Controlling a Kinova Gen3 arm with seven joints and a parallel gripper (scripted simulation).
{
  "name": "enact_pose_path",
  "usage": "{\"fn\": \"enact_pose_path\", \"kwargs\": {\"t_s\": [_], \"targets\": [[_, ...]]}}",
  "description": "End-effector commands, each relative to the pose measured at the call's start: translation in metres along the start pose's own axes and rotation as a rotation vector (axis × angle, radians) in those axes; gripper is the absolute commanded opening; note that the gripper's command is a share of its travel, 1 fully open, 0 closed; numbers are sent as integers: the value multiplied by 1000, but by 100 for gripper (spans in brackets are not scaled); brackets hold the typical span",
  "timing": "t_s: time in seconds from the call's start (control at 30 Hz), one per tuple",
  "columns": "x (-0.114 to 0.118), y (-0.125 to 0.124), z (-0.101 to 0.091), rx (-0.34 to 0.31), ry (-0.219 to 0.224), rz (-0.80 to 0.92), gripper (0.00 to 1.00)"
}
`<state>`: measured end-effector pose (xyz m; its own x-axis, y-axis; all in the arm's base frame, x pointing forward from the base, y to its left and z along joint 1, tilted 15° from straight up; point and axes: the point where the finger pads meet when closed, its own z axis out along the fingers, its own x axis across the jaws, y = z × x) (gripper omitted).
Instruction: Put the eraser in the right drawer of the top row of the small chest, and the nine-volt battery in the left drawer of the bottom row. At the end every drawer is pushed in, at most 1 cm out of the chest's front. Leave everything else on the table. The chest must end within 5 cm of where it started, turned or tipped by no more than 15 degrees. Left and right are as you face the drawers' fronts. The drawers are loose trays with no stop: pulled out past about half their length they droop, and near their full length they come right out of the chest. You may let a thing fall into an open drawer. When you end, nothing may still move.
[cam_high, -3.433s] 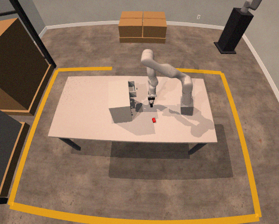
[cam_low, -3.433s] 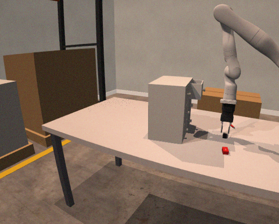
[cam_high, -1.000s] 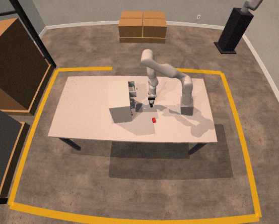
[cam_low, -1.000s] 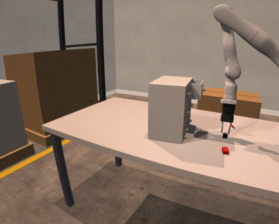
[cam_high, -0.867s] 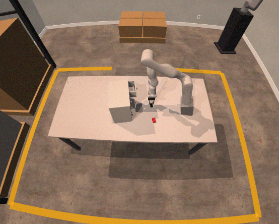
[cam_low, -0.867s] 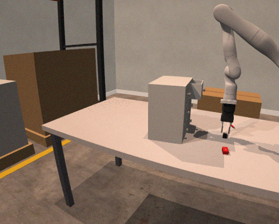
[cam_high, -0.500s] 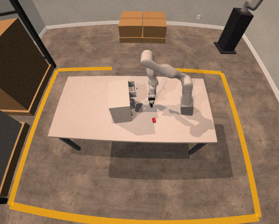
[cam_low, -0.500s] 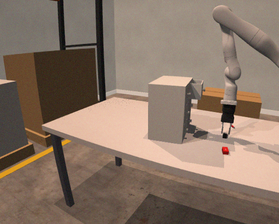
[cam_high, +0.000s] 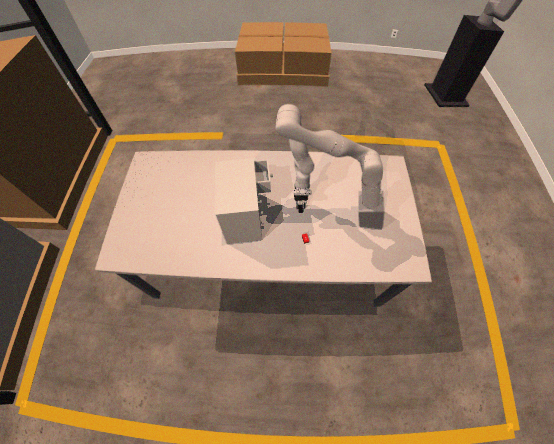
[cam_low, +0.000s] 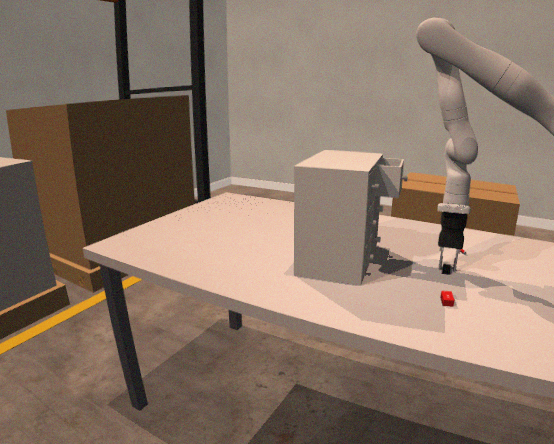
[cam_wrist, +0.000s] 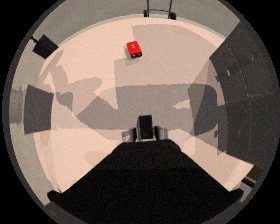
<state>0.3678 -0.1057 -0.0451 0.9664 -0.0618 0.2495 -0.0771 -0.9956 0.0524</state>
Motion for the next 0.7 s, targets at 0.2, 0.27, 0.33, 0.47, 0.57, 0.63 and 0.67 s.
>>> {"fn": "enact_pose_path", "kwargs": {"t_s": [0.2, 0.27, 0.33, 0.47, 0.57, 0.63, 0.67], "targets": [[4, 1, 1, -1, 9, -1, 75], [4, 1, 1, -1, 9, -1, 75], [4, 1, 1, -1, 9, -1, 75], [4, 1, 1, -1, 9, -1, 75], [4, 1, 1, -1, 9, -1, 45], [4, 1, 1, -1, 9, -1, 45], [4, 1, 1, -1, 9, -1, 45]]}}
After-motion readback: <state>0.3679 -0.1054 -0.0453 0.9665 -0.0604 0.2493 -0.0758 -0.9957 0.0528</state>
